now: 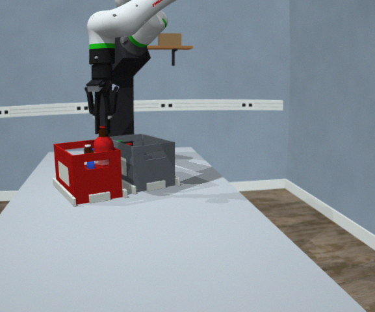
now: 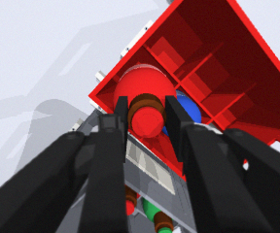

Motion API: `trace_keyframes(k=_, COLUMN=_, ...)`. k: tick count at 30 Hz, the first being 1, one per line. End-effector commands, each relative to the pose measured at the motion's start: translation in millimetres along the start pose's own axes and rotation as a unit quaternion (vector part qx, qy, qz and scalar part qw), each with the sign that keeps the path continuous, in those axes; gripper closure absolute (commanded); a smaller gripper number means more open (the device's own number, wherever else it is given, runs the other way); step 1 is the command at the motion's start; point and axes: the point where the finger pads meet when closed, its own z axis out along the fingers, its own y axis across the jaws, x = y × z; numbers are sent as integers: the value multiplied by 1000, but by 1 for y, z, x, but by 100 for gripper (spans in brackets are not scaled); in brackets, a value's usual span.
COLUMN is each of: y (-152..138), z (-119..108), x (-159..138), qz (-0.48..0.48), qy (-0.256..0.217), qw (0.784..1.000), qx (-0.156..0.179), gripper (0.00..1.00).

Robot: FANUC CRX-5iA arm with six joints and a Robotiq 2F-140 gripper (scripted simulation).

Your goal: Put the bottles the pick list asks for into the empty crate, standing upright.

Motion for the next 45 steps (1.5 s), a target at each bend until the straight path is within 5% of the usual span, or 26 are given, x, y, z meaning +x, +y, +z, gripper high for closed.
trace_keyframes(k=1, y=0, z=-7, x=1, qz=0, qy=1, qw=1000, qx=0, gripper=90)
trace_keyframes(k=45, y=0, z=-72, x=1, qz=0, qy=1, qw=1000, qx=0, gripper=90)
